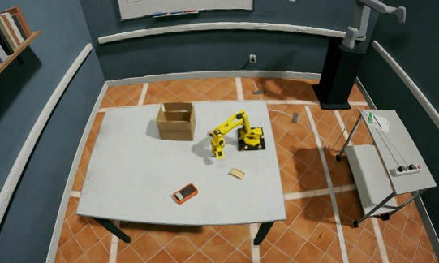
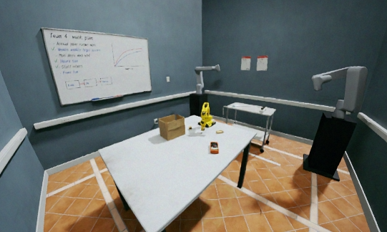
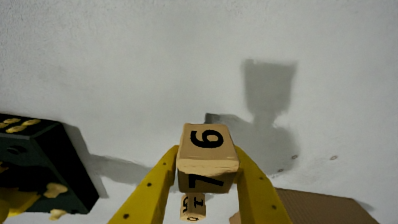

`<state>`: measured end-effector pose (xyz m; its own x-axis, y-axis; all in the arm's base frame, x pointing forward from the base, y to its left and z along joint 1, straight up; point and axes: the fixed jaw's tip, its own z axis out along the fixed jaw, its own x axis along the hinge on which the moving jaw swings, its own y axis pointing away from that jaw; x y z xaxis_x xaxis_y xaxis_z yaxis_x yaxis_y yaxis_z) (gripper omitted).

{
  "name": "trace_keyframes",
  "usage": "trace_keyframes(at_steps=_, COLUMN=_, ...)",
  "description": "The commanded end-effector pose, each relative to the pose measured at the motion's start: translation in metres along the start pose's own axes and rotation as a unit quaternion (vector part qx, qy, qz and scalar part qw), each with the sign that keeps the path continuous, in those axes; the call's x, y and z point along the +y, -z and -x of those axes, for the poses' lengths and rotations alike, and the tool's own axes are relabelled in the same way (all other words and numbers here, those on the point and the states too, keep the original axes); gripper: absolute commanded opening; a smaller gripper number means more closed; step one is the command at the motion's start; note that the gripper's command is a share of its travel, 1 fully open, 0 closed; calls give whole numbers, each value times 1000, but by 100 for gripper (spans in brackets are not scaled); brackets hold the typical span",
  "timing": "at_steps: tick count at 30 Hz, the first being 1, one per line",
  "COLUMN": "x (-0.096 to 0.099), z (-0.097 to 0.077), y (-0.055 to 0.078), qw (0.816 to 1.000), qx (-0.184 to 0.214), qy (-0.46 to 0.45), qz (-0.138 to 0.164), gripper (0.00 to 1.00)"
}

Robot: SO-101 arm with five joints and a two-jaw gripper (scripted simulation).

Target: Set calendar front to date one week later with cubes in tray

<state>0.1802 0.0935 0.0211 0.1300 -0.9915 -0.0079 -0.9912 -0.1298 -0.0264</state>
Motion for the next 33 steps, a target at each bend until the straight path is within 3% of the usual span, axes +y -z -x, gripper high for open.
trace_keyframes(at_steps=1, x=3, z=-3, y=-6, qw=1000, qx=3, qy=-1, qz=11, gripper=0)
trace_keyframes(at_steps=33, x=3, z=-3, y=-17, qw=1000, qx=3, qy=-1, qz=11, gripper=0)
